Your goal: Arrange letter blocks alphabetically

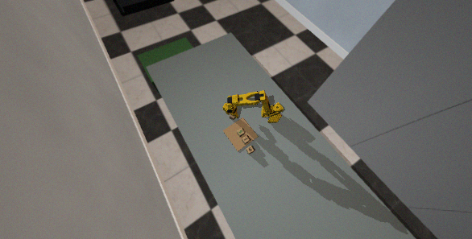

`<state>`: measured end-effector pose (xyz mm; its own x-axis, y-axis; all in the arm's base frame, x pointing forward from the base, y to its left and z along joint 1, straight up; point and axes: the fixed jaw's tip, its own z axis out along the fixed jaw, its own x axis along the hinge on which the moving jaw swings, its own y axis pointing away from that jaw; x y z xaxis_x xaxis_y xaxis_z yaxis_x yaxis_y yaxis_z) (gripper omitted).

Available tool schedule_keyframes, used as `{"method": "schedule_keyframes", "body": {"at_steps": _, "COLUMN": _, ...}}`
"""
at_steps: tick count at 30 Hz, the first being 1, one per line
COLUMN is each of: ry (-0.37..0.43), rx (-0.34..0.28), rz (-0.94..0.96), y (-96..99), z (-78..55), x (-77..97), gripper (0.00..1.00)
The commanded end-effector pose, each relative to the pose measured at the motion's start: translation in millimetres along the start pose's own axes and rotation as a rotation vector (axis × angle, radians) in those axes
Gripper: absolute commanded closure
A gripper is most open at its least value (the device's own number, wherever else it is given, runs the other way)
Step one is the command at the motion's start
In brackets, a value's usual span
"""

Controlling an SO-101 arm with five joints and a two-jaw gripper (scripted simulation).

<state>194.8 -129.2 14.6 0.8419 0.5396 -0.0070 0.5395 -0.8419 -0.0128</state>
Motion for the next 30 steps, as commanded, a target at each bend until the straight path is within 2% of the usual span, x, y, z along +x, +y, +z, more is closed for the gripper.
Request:
{"method": "schedule_keyframes", "body": {"at_steps": 1, "ry": 0.057, "rx": -0.122, "rz": 0.001, "y": 14.3, "z": -24.6, "x": 6.2, "gripper": 0.69}}
{"method": "schedule_keyframes", "body": {"at_steps": 17, "ry": 0.058, "rx": -0.121, "rz": 0.001, "y": 8.1, "z": -24.1, "x": 6.5, "gripper": 0.80}}
{"method": "schedule_keyframes", "body": {"at_steps": 30, "ry": 0.059, "rx": -0.121, "rz": 0.001, "y": 5.8, "z": -23.9, "x": 6.6, "gripper": 0.84}}
